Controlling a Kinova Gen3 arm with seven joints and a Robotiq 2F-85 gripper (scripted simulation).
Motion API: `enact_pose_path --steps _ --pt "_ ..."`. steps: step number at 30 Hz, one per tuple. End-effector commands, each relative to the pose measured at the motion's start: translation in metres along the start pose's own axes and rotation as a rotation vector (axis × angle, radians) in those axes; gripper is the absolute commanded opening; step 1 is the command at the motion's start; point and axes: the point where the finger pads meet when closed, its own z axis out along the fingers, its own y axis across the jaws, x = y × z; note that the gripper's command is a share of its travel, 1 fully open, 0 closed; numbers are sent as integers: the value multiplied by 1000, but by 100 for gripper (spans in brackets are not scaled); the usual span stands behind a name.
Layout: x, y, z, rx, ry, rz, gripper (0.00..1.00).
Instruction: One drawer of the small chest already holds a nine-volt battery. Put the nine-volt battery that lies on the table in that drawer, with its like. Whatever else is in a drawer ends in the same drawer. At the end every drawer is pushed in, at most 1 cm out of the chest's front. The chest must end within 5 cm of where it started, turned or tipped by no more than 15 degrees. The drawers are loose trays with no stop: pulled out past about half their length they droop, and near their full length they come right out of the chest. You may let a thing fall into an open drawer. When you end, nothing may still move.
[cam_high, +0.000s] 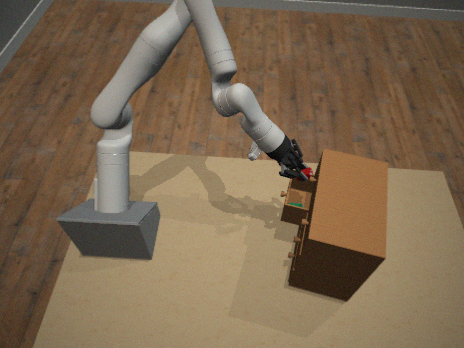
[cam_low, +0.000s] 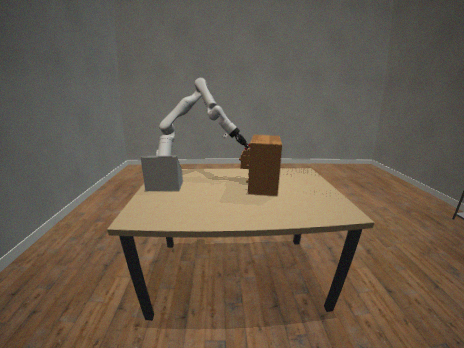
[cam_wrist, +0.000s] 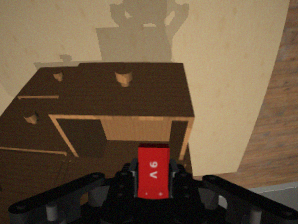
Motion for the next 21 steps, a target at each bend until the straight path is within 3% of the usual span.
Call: enact_pose_path --steps 1,6,16,17,21 --pt "-1 0 0 0 -2 0 23" --pt "-1 0 0 0 -2 0 23" --pt "-1 0 0 0 -2 0 42" --pt "-1 0 0 0 -2 0 100" --pt "-1 0 0 0 -2 0 100"
